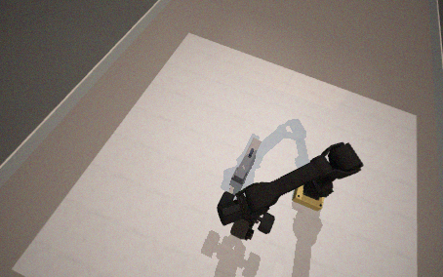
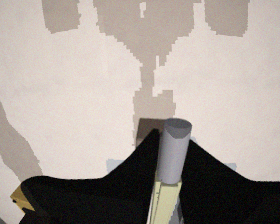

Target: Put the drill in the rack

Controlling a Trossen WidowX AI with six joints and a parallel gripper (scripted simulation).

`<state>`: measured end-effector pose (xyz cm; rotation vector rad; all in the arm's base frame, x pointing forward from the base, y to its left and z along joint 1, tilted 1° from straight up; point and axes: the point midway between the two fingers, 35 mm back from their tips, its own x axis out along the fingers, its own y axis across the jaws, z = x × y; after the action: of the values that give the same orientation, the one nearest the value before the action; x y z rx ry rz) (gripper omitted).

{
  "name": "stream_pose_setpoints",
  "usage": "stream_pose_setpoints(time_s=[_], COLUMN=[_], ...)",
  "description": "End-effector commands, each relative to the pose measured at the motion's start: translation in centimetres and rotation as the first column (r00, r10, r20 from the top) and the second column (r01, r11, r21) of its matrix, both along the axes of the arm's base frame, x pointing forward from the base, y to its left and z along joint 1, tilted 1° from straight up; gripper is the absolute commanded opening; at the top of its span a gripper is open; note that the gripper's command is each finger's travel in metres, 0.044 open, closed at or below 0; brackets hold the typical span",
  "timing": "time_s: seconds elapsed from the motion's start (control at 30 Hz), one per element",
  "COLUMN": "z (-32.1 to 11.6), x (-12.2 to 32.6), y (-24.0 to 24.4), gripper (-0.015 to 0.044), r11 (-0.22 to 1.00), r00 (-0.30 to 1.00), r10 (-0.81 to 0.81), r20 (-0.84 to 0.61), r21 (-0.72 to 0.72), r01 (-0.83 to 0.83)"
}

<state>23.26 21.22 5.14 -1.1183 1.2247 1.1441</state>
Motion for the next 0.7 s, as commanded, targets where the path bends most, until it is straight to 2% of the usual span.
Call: stream_pose_setpoints(time_s=[0.0, 0.67], z=[-0.8, -3.5], x=[-0.1, 0.0], y=[0.0, 0.1], gripper=[0.0000, 0.0000], r11=[1.000, 1.000], r00=[1.000, 1.000], r10=[-0.007, -0.007], r20=[-0.006, -0.006], r21=[0.000, 0.000], r01=[0.007, 0.007])
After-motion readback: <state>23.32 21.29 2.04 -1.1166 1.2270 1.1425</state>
